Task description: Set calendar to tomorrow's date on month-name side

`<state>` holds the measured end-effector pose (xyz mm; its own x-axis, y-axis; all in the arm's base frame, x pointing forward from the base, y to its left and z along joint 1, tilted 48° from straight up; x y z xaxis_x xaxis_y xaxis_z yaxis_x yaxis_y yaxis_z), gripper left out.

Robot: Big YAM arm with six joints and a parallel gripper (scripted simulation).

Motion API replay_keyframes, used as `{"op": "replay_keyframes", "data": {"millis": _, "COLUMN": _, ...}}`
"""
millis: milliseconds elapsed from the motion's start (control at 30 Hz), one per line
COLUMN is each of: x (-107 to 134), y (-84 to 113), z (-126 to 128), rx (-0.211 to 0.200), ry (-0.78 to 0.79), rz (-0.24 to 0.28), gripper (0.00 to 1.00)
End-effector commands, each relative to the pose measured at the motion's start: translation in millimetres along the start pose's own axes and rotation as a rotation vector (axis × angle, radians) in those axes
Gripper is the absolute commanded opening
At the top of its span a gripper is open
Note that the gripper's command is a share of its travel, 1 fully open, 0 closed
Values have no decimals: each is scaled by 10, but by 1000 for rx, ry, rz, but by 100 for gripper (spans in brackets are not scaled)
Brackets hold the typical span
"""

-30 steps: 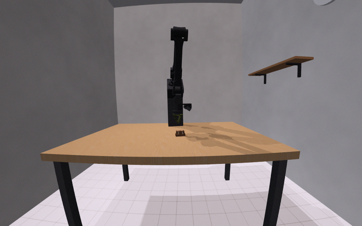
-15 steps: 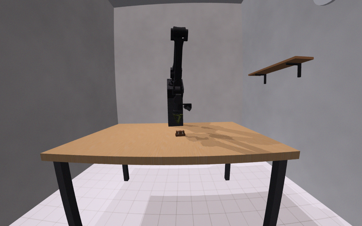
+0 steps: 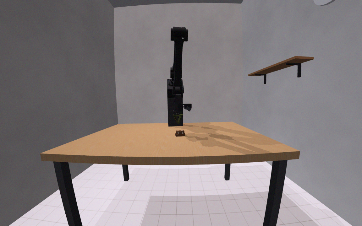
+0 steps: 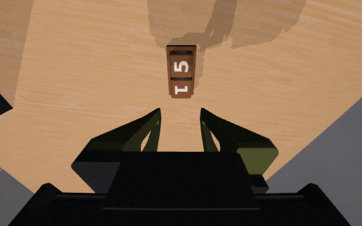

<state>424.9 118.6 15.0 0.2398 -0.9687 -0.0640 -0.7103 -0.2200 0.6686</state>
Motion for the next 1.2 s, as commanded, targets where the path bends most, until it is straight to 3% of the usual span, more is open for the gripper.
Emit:
{"op": "replay_keyframes", "data": {"millis": 0, "x": -37, "y": -31, "z": 4, "rx": 4, "ry": 18, "rz": -7, "gripper": 45}}
{"op": "replay_keyframes", "data": {"millis": 267, "x": -39, "y": -85, "z": -6, "rx": 6, "ry": 18, "rz": -7, "gripper": 45}}
{"op": "replay_keyframes", "data": {"millis": 300, "x": -44, "y": -22, "z": -51, "rx": 20, "ry": 18, "rz": -8, "gripper": 45}}
{"op": "replay_keyframes", "data": {"millis": 367, "x": -40, "y": -121, "z": -5, "rx": 6, "ry": 18, "rz": -7, "gripper": 45}}
{"op": "replay_keyframes", "data": {"millis": 833, "x": -36, "y": -306, "z": -1, "rx": 6, "ry": 16, "rz": -7, "gripper": 45}}
{"op": "replay_keyframes", "data": {"millis": 867, "x": -44, "y": -248, "z": -86, "rx": 28, "ry": 17, "rz": -9, "gripper": 45}}
{"op": "replay_keyframes", "data": {"millis": 933, "x": -37, "y": -354, "z": 0, "rx": 5, "ry": 16, "rz": -7, "gripper": 45}}
{"op": "replay_keyframes", "data": {"millis": 1167, "x": -34, "y": -444, "z": 23, "rx": 1, "ry": 15, "rz": -7, "gripper": 45}}
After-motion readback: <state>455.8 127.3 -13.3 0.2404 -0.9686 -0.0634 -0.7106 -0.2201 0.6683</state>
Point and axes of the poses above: the point where the finger pads meet when closed, its own y axis back along the fingers, its own z axis across the jaws, x = y × z, the point moved 2 cm from there along y, back along the fingers, and after that the axes turned 6 degrees about -y, right-handed, at the moved point
